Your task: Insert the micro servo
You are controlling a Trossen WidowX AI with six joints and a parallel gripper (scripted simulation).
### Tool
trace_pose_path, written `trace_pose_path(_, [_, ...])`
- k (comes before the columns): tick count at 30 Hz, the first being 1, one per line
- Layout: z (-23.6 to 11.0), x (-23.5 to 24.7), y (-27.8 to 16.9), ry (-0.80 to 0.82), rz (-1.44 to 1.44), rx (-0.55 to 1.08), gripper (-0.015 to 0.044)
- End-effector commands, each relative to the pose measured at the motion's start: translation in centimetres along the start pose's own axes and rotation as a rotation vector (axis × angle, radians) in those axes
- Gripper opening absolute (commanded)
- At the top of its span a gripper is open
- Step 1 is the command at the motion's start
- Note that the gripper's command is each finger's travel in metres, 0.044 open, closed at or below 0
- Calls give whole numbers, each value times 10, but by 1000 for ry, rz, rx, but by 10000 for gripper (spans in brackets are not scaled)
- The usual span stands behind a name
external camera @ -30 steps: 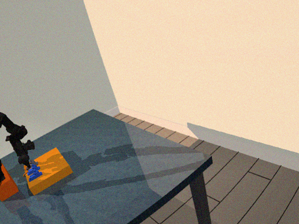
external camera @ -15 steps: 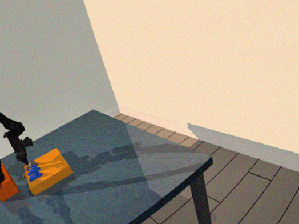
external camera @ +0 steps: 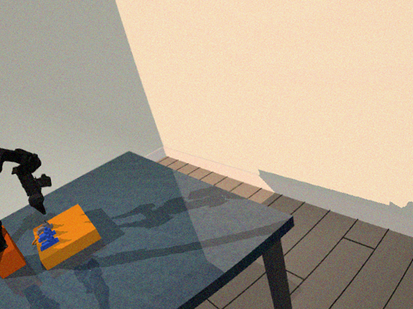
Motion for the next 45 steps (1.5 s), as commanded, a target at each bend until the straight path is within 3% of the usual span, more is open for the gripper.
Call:
trace_pose_path(1, [-19,6,36,-8,-2,0,440])
trace_pose_path(10, [-36,7,57,-10,1,0,440])
trace_pose_path(17, [-84,2,51,5,17,-5,440])
trace_pose_path(45, [-84,2,51,5,17,-5,440])
Point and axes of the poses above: the point midway between the two fingers, 35 mm back from their tips, its own z axis out along the fingers, its own x axis across the jaws, y = z × x, the point moved 4 cm from there along -z, back along the fingers, and after that the axes turned 13 degrees about z, right-handed, at the moved point
